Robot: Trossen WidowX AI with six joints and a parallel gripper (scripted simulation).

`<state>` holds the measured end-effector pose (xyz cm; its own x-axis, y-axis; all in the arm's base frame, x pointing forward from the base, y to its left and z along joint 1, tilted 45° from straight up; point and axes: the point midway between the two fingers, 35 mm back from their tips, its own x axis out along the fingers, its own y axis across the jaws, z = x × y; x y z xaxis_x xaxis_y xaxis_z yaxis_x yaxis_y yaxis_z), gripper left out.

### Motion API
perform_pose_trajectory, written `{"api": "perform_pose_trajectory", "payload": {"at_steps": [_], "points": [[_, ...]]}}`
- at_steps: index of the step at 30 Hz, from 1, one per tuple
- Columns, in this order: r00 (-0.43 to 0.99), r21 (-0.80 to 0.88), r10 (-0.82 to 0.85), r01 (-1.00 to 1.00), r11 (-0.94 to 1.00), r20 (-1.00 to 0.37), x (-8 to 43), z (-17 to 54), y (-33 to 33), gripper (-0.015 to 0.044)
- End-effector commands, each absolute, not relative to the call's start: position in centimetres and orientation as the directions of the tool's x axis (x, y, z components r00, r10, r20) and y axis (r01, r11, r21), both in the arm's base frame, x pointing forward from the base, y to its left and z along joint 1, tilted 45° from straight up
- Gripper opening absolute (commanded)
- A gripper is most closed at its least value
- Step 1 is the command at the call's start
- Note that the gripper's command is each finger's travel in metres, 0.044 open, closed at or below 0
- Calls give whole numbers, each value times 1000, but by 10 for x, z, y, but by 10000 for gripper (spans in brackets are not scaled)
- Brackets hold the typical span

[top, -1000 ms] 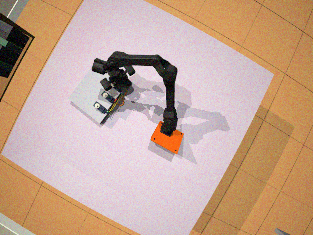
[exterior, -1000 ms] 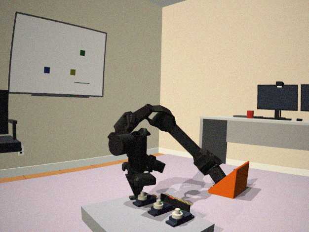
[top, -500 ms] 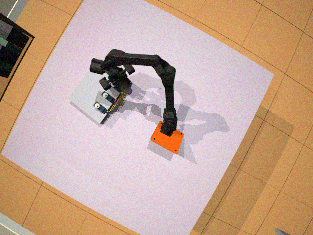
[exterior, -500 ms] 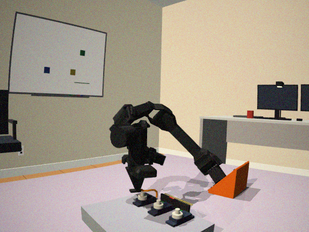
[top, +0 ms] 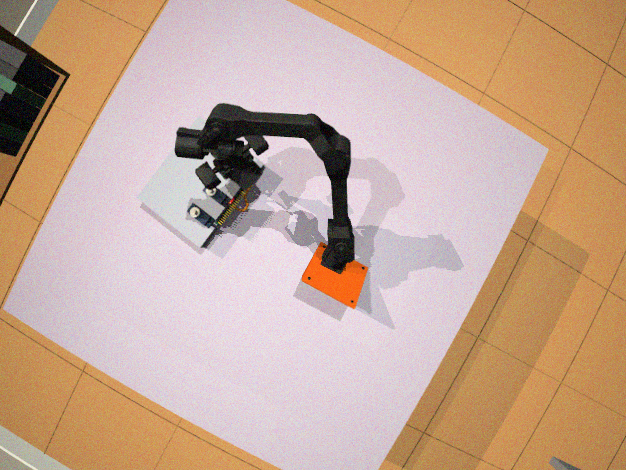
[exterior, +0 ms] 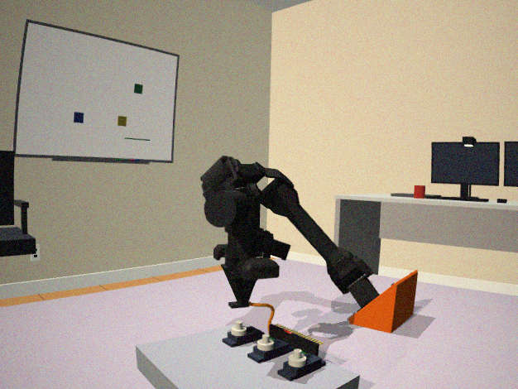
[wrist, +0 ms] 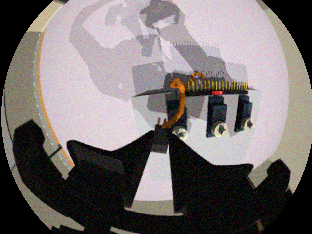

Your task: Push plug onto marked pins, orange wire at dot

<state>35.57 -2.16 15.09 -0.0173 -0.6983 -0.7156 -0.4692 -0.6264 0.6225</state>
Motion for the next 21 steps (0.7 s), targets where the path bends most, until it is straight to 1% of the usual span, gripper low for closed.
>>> {"api": "perform_pose_trajectory", "payload": {"at_steps": [1,21], "points": [[-18,630,-691,-431,-647,-722,345,138,-5,0],[-24,679,-693,-230,-697,-720,270,81,52,0]]}}
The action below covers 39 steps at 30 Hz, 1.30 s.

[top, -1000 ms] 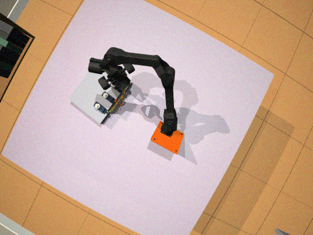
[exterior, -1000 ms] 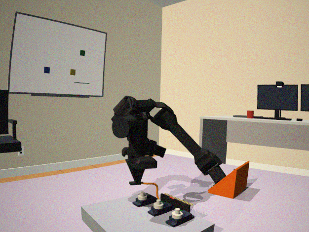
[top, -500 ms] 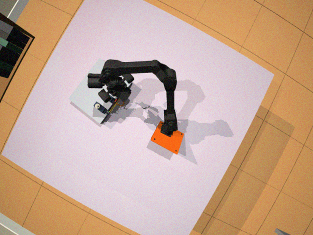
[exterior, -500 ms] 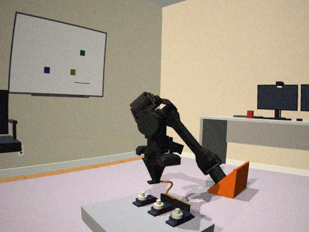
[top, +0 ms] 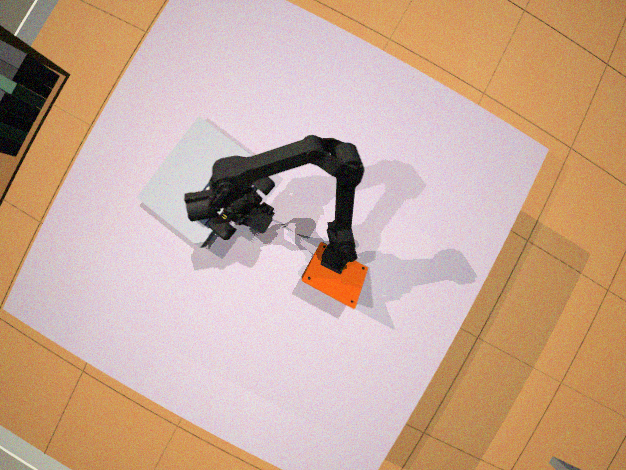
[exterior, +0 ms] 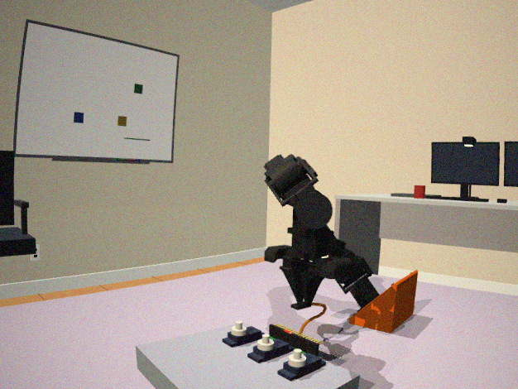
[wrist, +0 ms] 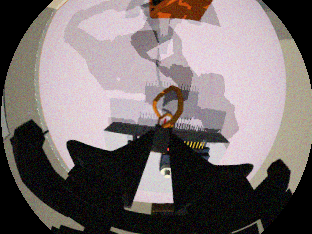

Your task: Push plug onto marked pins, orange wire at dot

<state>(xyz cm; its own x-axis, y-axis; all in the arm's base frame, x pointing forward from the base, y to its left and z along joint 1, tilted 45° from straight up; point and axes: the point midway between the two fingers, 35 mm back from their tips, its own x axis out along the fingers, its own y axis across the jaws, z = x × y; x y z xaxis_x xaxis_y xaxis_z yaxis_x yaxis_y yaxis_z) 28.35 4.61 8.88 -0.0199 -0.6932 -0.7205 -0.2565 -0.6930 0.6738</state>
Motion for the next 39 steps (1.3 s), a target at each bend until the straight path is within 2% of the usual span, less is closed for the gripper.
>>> {"api": "perform_pose_trajectory", "payload": {"at_steps": [1,20,39], "points": [[-25,681,-694,-220,-698,-719,266,79,54,0],[-25,689,-699,-196,-698,-715,254,44,29,0],[-23,689,-699,-198,-698,-715,292,54,24,0]]}}
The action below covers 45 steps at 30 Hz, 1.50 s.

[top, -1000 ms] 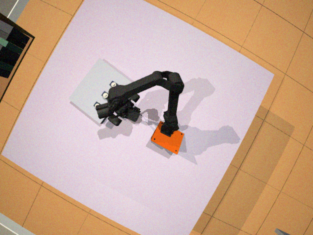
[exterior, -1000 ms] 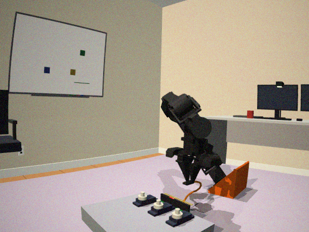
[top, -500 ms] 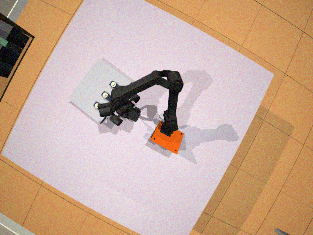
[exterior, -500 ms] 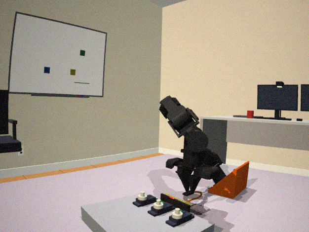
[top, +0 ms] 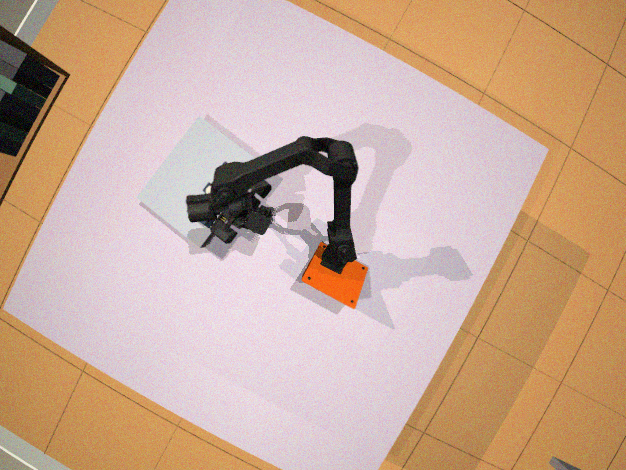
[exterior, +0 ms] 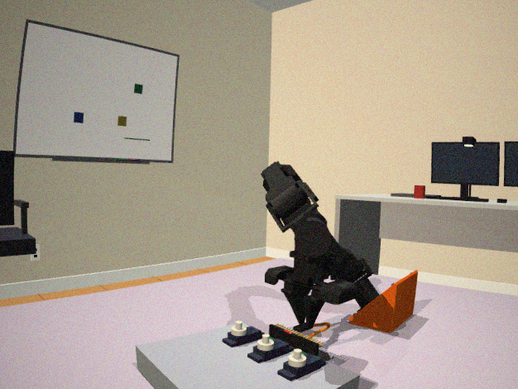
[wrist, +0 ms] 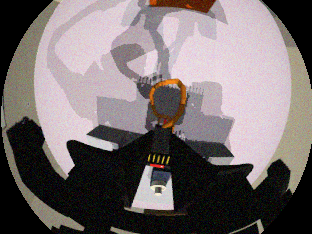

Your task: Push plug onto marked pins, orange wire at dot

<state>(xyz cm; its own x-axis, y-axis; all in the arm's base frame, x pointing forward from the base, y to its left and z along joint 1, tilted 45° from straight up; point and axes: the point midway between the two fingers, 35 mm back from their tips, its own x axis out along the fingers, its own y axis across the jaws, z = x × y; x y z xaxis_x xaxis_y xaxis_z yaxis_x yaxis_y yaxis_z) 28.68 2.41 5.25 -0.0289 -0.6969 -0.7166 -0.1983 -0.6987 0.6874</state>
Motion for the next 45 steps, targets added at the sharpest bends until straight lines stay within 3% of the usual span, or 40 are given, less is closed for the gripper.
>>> {"api": "perform_pose_trajectory", "payload": {"at_steps": [1,40,45], "points": [[-23,689,-699,-198,-698,-715,293,54,24,0],[-22,688,-699,-199,-698,-715,313,57,21,0],[-23,689,-699,-199,-698,-715,308,52,20,131]]}}
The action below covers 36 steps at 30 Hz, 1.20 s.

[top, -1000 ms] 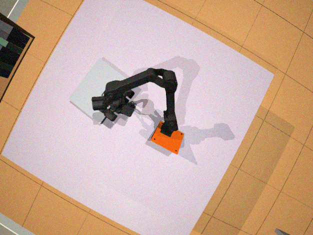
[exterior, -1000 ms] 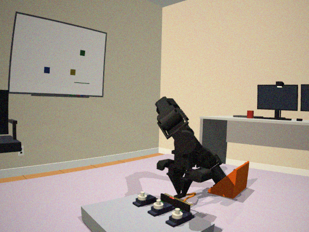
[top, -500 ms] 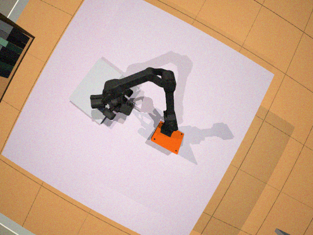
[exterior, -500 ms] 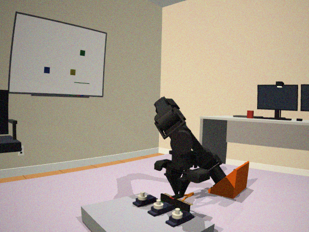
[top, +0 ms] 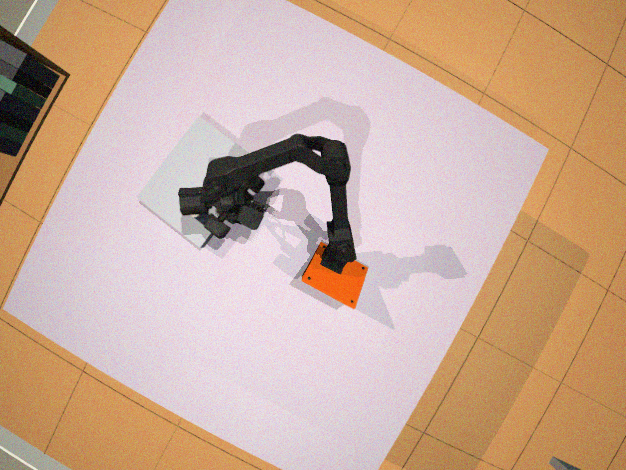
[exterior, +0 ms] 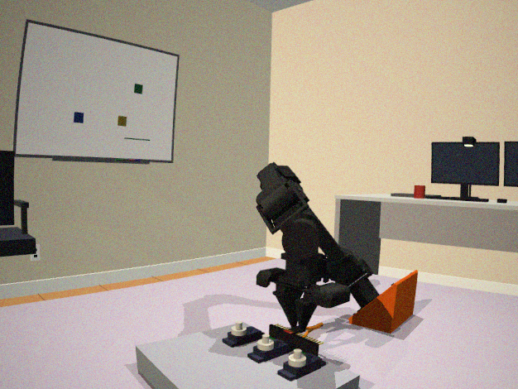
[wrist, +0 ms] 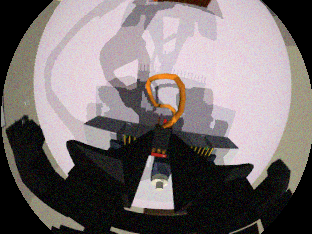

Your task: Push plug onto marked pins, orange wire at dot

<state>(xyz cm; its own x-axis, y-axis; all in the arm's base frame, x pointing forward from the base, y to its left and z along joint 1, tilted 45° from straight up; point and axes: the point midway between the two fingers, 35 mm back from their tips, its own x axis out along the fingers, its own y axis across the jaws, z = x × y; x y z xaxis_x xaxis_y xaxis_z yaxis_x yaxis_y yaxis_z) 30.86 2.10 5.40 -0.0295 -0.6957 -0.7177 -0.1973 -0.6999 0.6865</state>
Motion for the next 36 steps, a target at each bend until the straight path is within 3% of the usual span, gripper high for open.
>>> {"api": "perform_pose_trajectory", "payload": {"at_steps": [1,12,36], "points": [[-23,689,-699,-199,-698,-715,308,52,20,158],[-23,687,-698,-198,-699,-716,310,93,61,440],[-23,687,-698,-198,-699,-716,310,94,62,440]]}}
